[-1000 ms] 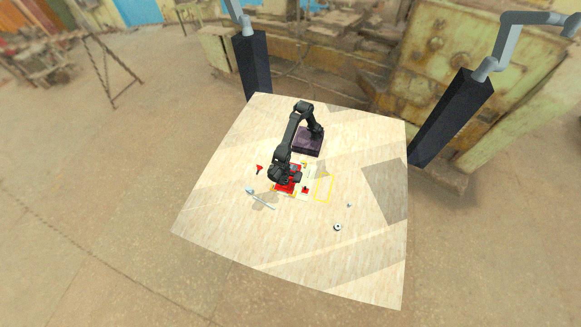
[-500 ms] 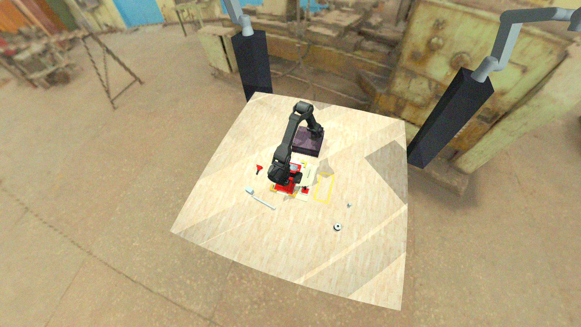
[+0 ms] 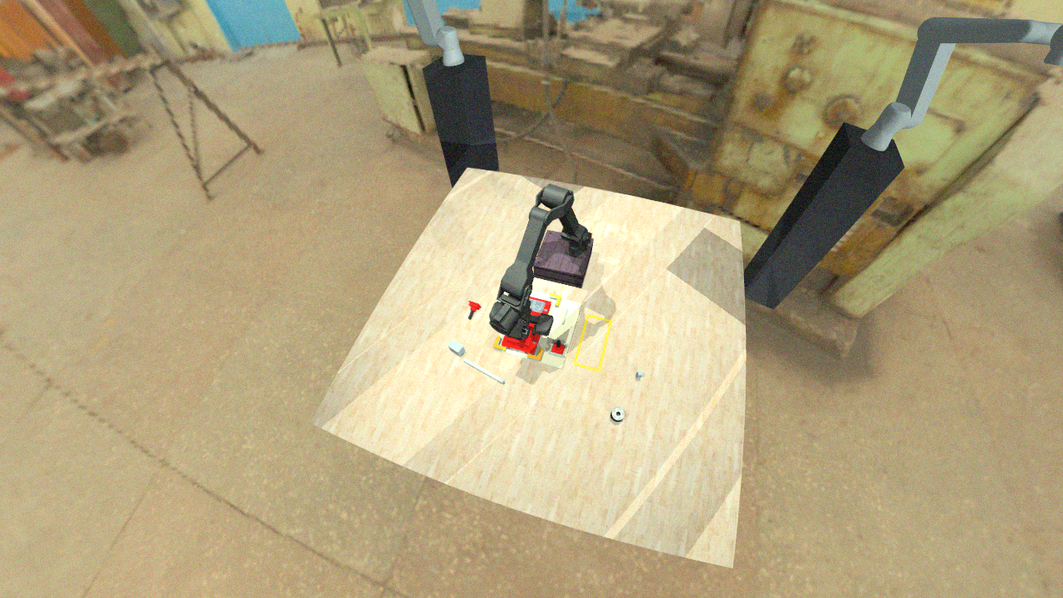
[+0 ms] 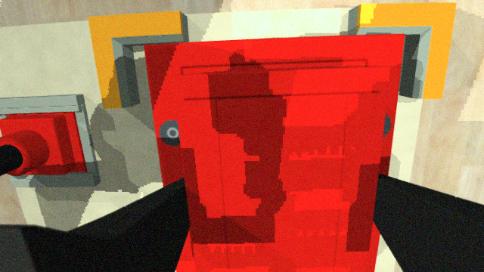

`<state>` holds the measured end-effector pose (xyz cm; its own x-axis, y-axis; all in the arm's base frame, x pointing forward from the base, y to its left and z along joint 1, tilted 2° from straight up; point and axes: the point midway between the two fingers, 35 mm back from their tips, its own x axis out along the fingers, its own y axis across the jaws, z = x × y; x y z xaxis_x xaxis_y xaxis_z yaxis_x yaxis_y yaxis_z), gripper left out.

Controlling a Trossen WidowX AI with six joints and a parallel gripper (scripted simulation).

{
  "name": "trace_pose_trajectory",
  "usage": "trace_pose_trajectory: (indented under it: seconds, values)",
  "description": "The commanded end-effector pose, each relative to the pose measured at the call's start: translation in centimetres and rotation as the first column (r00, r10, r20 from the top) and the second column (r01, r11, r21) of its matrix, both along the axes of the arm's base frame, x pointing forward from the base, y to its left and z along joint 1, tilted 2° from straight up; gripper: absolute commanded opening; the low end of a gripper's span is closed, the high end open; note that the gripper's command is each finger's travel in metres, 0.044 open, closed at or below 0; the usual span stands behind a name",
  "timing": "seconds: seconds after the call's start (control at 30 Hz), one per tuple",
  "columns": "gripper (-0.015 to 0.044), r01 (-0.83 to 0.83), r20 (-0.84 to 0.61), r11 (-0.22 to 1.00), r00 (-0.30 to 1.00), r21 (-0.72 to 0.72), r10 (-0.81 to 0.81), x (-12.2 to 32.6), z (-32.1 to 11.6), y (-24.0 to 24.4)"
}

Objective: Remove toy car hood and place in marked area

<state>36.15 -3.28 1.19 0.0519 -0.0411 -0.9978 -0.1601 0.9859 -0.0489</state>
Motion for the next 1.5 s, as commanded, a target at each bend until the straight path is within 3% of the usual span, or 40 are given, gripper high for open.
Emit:
trace_pose_trajectory:
  seconds: [0.0, 0.23, 0.27, 1.47]
  values:
    - [0.0190, 0.000, -0.001, 1.000, 1.000, -0.002, 0.000, 0.0, 0.1, 0.0]
    - [0.0006, 0.000, -0.001, 1.000, 1.000, -0.002, 0.000, 0.0, 0.5, 0.0]
    - [0.0000, 0.000, -0.001, 1.000, 1.000, -0.002, 0.000, 0.0, 0.6, 0.0]
    - [0.0000, 0.000, 0.000, 1.000, 1.000, 0.000, 0.000, -0.1, 4.3, 0.2]
